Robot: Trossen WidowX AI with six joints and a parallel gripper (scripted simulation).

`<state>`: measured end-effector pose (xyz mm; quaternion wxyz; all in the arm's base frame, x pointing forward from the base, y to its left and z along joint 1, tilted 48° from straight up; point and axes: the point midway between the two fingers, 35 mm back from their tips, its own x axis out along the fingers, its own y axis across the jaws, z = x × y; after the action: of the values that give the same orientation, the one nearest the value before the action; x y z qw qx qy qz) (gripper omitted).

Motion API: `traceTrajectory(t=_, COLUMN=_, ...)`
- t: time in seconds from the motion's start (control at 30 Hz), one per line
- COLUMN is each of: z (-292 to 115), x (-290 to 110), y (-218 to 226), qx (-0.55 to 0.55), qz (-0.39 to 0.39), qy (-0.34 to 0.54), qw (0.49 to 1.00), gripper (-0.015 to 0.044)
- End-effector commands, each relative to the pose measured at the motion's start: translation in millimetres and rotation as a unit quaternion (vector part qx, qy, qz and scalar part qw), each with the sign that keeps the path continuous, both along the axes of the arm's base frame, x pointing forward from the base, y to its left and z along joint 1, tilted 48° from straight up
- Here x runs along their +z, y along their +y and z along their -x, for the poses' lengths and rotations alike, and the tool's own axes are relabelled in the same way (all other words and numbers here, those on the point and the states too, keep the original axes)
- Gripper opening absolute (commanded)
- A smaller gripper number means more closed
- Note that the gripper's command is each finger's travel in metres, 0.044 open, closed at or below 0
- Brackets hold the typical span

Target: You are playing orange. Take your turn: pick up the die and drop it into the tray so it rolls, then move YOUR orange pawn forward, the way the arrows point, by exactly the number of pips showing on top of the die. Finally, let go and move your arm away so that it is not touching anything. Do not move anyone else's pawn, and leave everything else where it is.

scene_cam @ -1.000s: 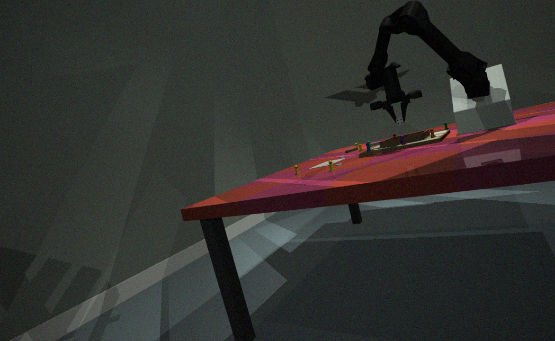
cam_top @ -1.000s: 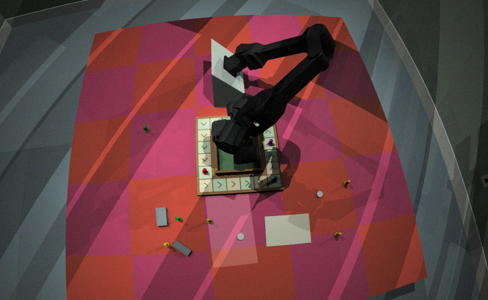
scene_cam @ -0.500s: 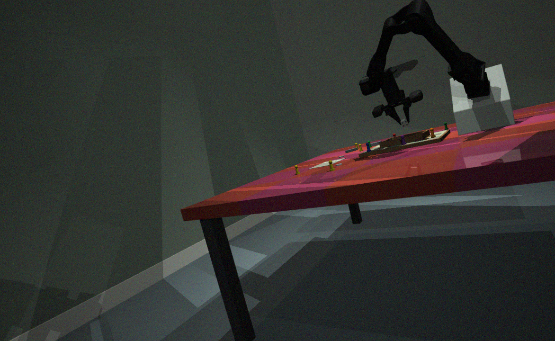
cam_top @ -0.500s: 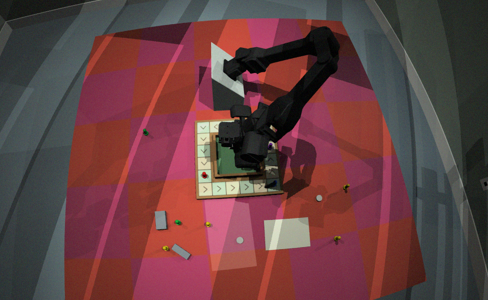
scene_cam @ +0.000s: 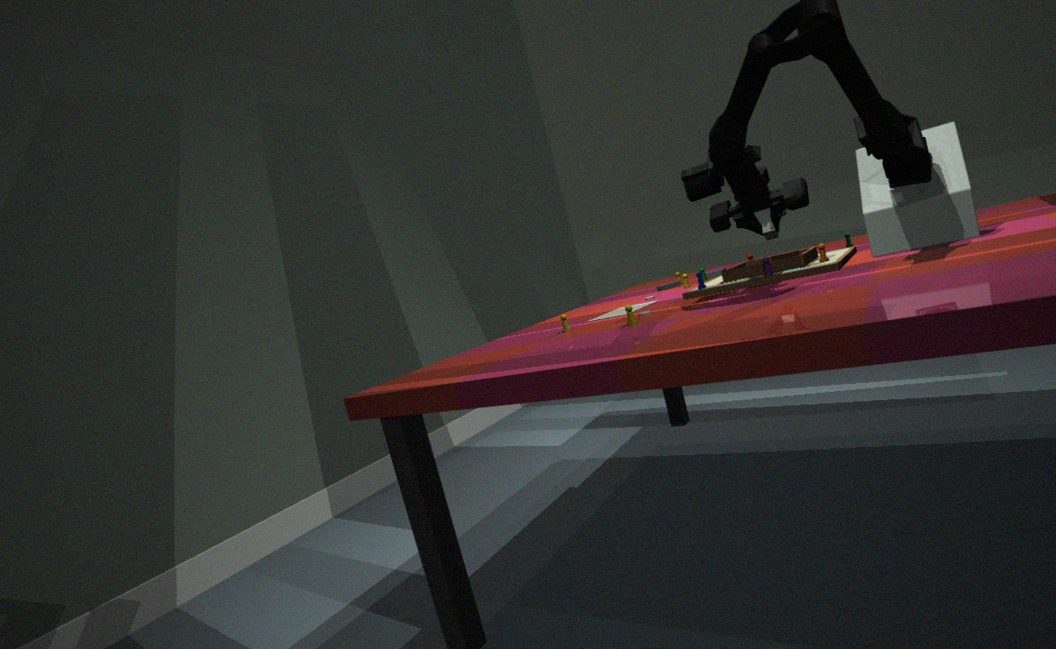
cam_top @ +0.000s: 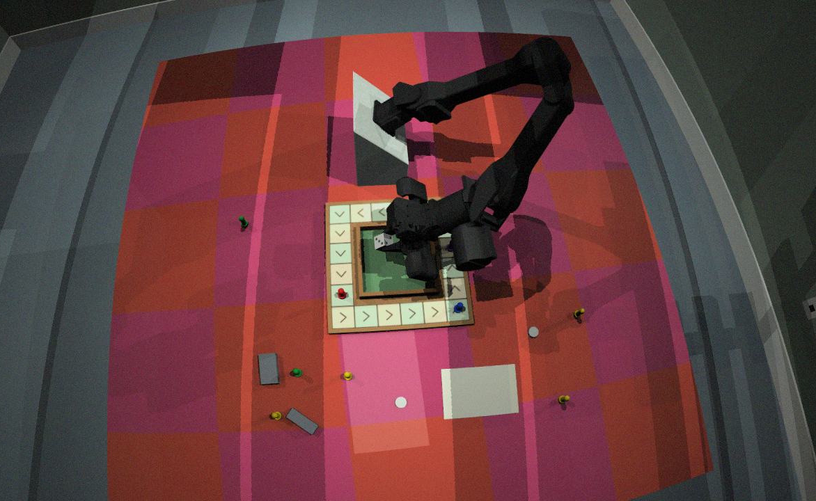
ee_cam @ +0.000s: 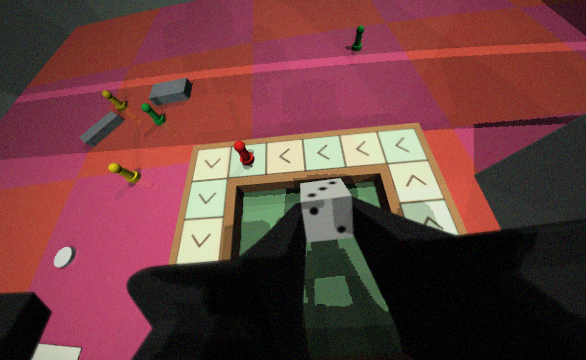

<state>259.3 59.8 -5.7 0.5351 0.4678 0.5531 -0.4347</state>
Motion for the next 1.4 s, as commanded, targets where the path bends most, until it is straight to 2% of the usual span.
traceTrajectory(t=0.0, z=0.8, x=0.1, y=-1.5, qx=-0.012, qz=0.031, qy=-0.021, qw=0.999, gripper=0.0)
traceTrajectory(t=0.07, z=0.1, x=2.5, y=-1.9, qx=-0.012, qz=0.031, qy=-0.021, qw=0.999, gripper=0.0)
traceTrajectory(t=0.23, z=-9.0, x=45.9, y=-8.4, qx=-0.012, qz=0.031, qy=-0.021, qw=0.999, gripper=0.0)
traceTrajectory(t=1.37, z=-7.6, x=45.0, y=-8.4, qx=-0.012, qz=0.031, qy=-0.021, qw=0.999, gripper=0.0)
